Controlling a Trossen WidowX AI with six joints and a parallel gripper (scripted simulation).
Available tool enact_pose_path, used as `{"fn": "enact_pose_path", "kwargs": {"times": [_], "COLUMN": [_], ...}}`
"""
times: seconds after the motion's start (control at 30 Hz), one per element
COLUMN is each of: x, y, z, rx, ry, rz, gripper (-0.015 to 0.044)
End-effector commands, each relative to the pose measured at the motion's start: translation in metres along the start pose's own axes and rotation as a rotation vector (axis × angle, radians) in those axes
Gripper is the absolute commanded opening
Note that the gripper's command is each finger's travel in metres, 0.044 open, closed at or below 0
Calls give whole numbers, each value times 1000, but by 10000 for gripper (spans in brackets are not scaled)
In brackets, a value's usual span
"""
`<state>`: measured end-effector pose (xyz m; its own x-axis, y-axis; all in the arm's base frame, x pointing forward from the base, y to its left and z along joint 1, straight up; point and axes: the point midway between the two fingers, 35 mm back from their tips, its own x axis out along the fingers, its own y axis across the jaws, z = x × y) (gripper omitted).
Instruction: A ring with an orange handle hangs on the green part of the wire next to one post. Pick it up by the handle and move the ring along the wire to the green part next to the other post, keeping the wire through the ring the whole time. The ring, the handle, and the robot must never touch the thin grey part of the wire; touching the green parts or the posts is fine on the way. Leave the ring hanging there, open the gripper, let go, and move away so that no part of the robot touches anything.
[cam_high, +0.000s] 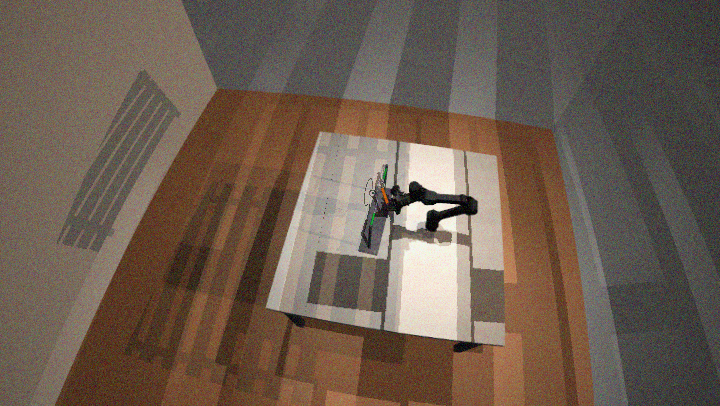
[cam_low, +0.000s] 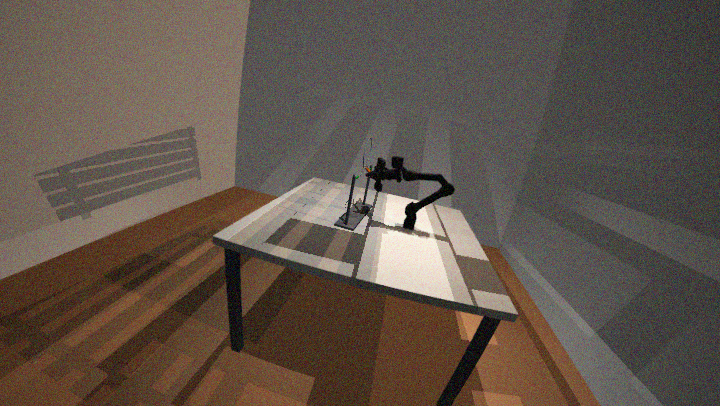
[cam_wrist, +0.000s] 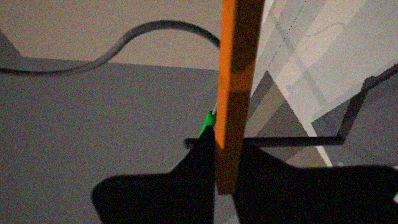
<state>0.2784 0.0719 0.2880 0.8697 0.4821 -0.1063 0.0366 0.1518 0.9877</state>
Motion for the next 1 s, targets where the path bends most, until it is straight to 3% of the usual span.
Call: {"fn": "enact_pose_path", "kwargs": {"times": [0.0, 0.97], "x": [-2, -21], "y": [14, 92], "z": [0, 22], "rx": [44, 495], "ry": [3, 29], "rz": [42, 316], "gripper": [-150, -150]}}
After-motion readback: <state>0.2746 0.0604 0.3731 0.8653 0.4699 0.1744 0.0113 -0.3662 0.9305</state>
